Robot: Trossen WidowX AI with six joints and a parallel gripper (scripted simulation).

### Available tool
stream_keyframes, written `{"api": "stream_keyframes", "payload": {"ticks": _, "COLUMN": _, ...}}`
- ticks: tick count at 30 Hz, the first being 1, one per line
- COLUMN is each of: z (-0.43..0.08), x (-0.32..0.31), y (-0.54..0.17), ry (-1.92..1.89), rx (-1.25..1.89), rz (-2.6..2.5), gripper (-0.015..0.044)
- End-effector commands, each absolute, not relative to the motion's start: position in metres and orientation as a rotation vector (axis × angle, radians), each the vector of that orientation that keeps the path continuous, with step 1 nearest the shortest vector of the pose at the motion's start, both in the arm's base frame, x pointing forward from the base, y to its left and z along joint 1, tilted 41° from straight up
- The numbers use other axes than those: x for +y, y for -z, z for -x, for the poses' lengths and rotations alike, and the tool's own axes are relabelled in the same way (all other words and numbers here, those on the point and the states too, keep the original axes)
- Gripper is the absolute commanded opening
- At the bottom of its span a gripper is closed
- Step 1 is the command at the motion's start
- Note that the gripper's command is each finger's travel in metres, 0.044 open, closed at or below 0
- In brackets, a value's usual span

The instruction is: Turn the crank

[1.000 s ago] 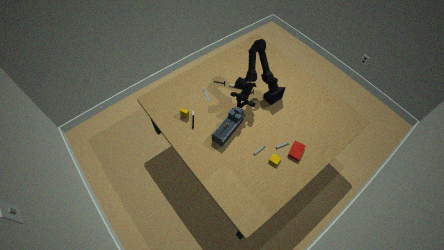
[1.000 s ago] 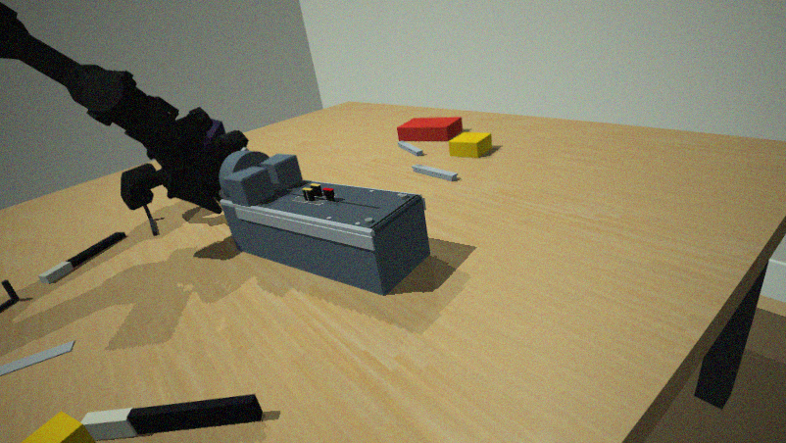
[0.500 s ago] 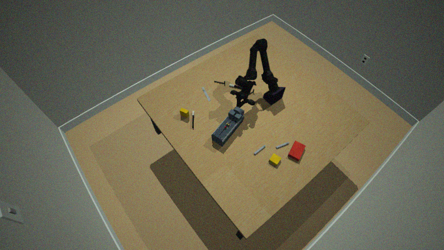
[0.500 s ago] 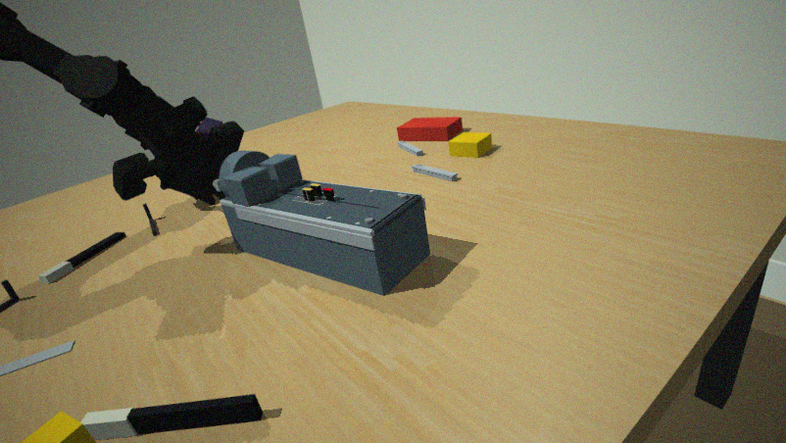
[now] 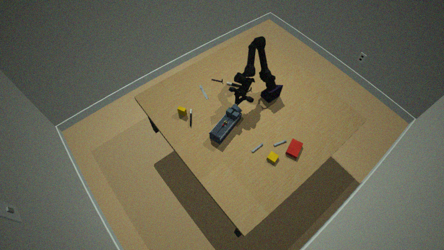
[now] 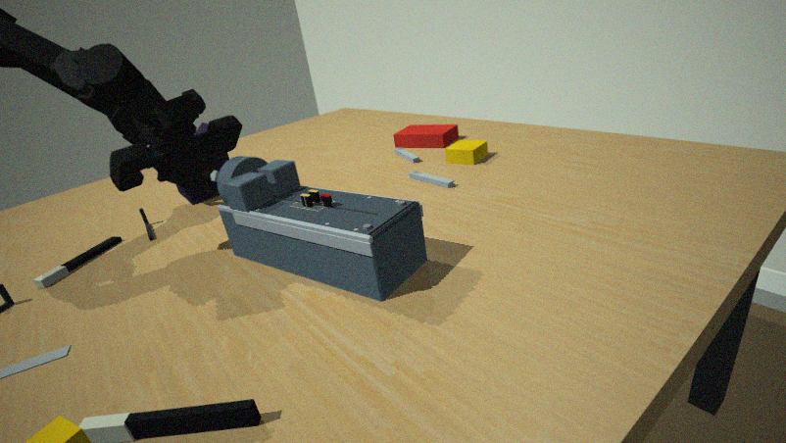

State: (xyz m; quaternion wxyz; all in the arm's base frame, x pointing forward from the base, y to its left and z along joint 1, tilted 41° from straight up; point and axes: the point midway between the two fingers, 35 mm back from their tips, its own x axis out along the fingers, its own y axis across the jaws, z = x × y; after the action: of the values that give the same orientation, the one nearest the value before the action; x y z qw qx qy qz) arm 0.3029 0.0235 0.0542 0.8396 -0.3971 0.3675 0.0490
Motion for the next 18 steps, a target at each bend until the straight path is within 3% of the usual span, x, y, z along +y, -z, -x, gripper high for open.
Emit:
{"api": "stream_keyframes", "payload": {"ticks": 1, "z": -0.300, "x": 0.032, "y": -0.057, "ry": -0.115, "rx": 0.768, "rz": 0.838, "gripper": 0.0000}}
{"api": "stream_keyframes", "payload": {"ticks": 18, "z": -0.292, "x": 0.050, "y": -0.051, "ry": -0.116, "rx": 0.768, "rz": 0.836, "gripper": 0.0000}}
